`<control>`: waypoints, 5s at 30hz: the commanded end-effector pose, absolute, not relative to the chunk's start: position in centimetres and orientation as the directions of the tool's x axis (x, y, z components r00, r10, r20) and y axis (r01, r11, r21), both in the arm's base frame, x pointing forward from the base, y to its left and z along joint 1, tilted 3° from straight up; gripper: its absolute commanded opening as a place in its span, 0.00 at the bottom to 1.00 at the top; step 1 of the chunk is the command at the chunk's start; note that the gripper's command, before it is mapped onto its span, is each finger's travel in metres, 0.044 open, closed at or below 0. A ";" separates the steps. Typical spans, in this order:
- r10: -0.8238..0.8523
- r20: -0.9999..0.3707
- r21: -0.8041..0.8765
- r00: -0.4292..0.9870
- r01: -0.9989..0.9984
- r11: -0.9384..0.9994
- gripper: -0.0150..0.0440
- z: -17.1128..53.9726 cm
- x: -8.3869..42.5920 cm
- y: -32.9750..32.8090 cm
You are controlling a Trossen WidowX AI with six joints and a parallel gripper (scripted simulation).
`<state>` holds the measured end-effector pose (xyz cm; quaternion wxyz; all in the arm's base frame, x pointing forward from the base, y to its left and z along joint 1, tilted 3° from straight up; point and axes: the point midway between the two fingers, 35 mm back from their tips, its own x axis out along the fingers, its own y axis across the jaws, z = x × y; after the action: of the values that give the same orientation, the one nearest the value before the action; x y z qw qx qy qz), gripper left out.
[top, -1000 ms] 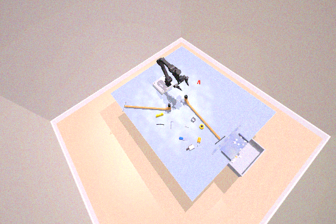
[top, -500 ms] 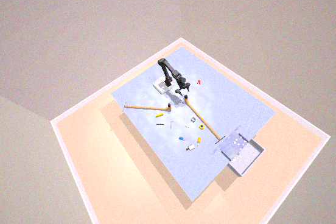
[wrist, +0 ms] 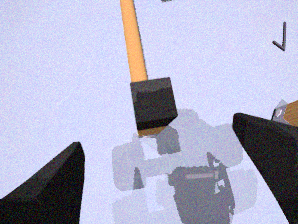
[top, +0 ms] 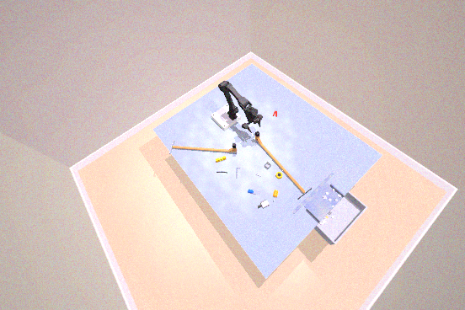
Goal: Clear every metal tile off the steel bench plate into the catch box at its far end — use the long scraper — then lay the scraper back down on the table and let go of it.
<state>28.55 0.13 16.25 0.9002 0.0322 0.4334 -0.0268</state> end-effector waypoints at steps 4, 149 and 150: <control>-0.026 -0.755 0.040 0.655 0.086 0.995 1.00 19.5 27.8 0.0; 0.026 -0.749 0.043 0.662 0.008 0.999 0.25 10.4 31.9 4.8; 0.027 -0.749 0.043 0.662 0.008 0.999 0.25 10.4 32.0 4.8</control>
<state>31.78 4.43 10.12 0.9101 0.0196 0.4140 0.0000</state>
